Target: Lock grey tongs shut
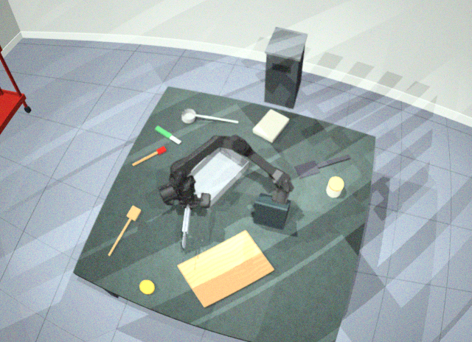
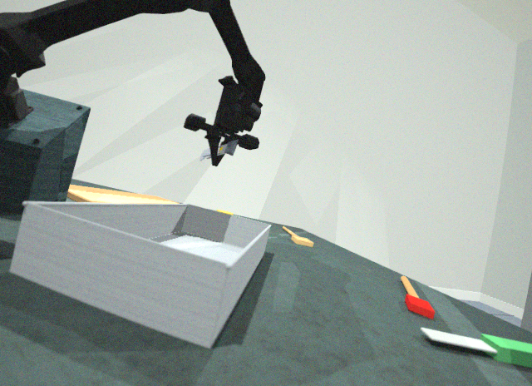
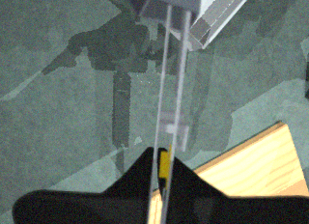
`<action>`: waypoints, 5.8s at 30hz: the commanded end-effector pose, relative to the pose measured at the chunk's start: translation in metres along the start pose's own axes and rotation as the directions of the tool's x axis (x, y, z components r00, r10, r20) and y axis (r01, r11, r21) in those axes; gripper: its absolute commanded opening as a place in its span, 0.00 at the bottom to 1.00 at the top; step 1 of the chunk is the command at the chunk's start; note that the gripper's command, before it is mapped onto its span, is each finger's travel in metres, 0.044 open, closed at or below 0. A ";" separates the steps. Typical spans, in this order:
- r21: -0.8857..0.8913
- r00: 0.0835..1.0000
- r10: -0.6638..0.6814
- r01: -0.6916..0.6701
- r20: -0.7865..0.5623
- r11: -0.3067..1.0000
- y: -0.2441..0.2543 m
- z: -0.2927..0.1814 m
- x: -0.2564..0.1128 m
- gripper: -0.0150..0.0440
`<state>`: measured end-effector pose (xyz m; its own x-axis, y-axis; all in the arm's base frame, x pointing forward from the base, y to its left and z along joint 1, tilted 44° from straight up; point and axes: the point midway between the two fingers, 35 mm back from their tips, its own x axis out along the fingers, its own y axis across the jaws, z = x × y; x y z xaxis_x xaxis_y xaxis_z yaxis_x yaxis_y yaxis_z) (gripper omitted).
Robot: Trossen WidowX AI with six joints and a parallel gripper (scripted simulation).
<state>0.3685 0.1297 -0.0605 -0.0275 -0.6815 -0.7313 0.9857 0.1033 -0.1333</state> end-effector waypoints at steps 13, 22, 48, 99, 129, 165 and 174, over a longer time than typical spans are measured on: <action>-0.533 1.000 0.010 -0.019 -0.021 0.846 -0.011 -0.033 -0.007 0.00; -0.792 1.000 0.013 -0.029 -0.027 0.610 -0.019 -0.052 -0.010 0.00; -0.936 0.999 0.014 -0.034 -0.042 -0.351 -0.048 -0.102 -0.016 0.00; 0.698 0.999 0.007 0.035 -0.043 -0.715 -0.118 -0.185 -0.016 0.00; 0.936 1.000 0.000 0.026 -0.028 0.351 -0.166 -0.223 -0.008 0.00; 0.903 0.899 0.392 0.006 -0.193 0.431 -0.167 -0.259 0.020 0.00; 0.900 0.816 0.521 -0.004 -0.250 0.437 -0.170 -0.263 0.023 0.00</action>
<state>0.1565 0.2824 -0.2334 0.4039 -0.3699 -0.8367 0.5800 -0.6037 0.5469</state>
